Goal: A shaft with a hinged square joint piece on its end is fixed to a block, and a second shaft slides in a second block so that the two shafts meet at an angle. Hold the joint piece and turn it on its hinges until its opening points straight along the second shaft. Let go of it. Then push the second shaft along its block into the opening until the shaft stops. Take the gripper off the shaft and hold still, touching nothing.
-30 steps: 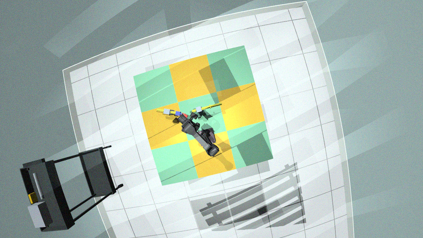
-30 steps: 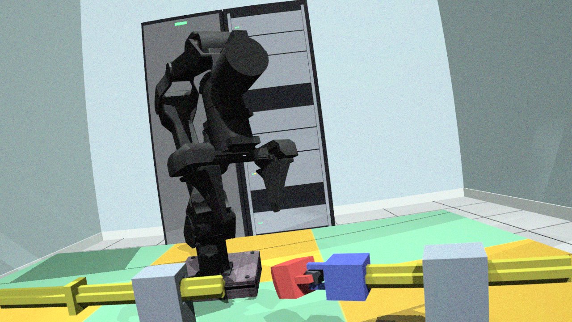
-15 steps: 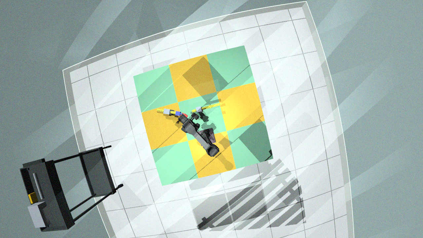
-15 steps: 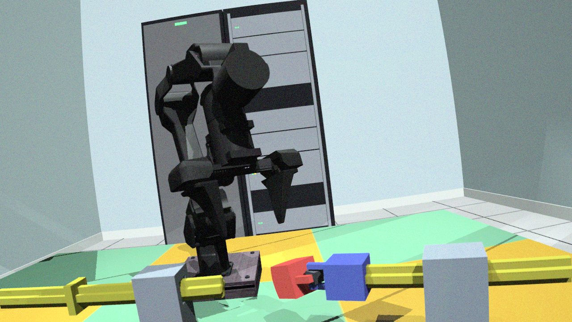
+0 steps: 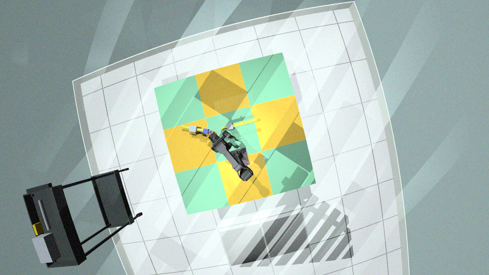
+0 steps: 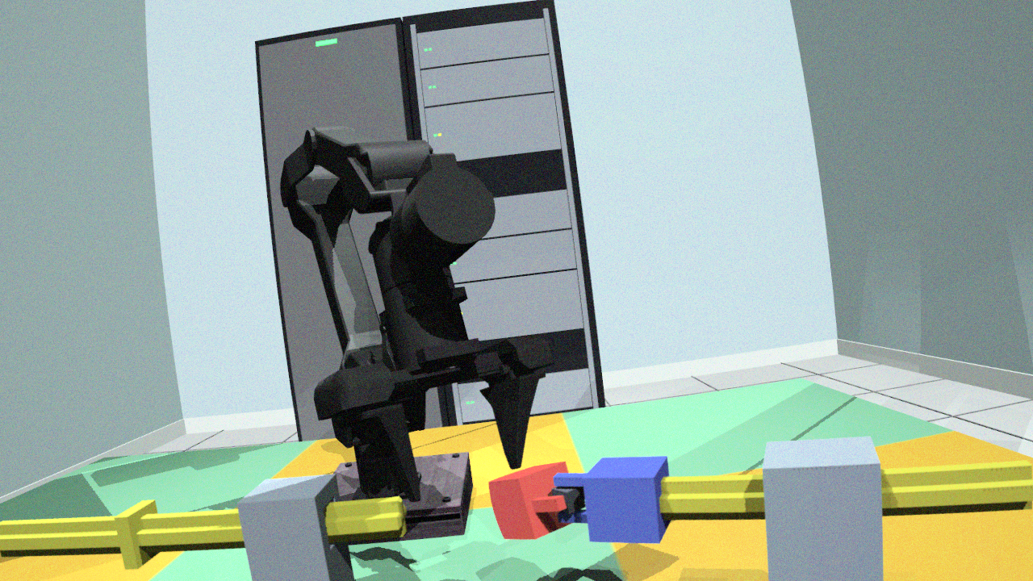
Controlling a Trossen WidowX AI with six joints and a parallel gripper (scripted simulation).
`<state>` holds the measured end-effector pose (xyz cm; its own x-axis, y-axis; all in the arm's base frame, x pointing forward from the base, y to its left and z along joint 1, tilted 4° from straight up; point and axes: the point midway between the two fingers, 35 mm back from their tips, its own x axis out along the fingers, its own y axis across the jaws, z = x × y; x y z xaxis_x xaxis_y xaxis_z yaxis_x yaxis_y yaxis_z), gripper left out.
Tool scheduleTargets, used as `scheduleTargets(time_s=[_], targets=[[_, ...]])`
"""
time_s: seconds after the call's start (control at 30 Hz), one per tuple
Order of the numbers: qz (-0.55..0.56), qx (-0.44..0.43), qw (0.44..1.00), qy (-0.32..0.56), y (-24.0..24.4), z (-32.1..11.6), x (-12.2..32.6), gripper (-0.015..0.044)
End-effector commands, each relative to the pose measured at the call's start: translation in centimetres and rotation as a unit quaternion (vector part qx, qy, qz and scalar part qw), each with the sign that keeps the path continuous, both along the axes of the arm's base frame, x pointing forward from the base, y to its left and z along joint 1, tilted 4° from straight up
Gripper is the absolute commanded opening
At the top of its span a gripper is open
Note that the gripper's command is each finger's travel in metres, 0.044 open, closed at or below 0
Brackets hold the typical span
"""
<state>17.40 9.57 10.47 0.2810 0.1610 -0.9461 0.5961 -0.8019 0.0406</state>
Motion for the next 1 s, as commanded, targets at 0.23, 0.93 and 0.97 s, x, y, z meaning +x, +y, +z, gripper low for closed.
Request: scheduleTargets(time_s=[0.23,0.93,0.97], targets=[[0.002,0.001,1.0,0.001,1.0,-0.7,1.3,0.044],[0.002,0.003,1.0,0.0,4.3,-0.8,5.6,0.044],[0.002,0.003,1.0,0.0,4.3,-1.0,5.7,0.044]])
